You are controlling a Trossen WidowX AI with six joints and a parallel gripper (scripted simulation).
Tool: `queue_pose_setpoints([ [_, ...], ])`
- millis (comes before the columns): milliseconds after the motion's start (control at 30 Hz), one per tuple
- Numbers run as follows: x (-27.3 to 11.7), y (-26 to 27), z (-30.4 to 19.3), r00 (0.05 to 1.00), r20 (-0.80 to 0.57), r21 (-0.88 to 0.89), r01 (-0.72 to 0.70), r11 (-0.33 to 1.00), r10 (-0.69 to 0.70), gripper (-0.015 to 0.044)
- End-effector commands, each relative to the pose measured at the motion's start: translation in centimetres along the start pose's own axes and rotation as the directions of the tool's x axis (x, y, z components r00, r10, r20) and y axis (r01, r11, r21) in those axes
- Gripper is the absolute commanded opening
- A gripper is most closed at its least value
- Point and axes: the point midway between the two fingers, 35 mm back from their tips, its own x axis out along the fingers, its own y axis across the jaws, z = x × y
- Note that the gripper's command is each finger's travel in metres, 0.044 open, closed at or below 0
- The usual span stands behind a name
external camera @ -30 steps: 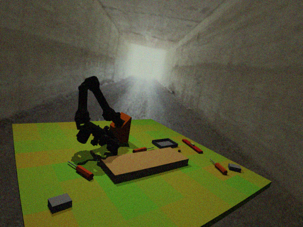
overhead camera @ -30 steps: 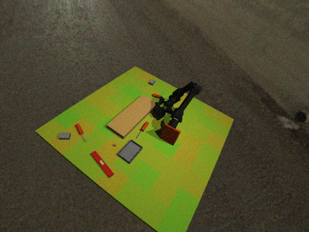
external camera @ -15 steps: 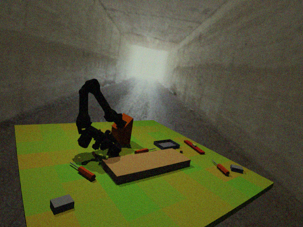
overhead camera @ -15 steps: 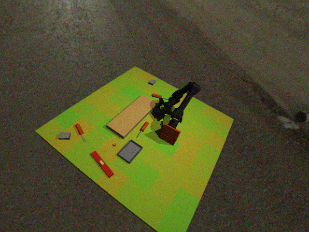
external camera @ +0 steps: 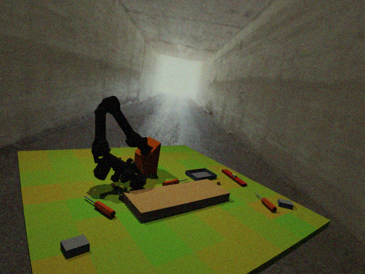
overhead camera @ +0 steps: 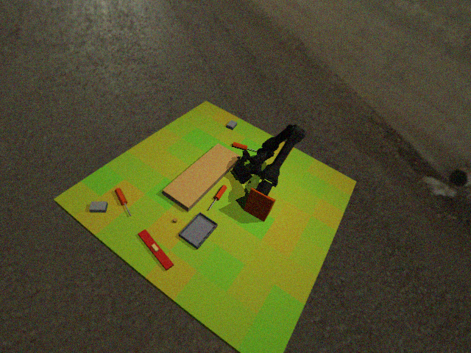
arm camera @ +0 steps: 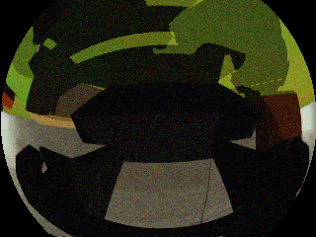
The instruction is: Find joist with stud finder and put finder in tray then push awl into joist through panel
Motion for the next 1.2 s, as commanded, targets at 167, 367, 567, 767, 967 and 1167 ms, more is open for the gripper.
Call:
queue_pose_setpoints([
  [167,-0.25,-0.01,0.51,1.000,-0.003,0.003,0.002,1.000,-0.002,0.0381],
  [367,-0.25,-0.01,0.51,1.000,-0.003,0.003,0.002,1.000,-0.002,0.0381],
  [567,-0.25,-0.01,0.51,1.000,-0.003,0.003,0.002,1.000,-0.002,0.0381],
  [767,-0.25,-0.01,0.51,1.000,-0.003,0.003,0.002,1.000,-0.002,0.0381],
  [967,-0.25,-0.01,0.51,1.000,-0.003,0.003,0.002,1.000,-0.002,0.0381],
  [1167,-0.25,-0.01,0.51,1.000,-0.003,0.003,0.002,1.000,-0.002,0.0381],
])
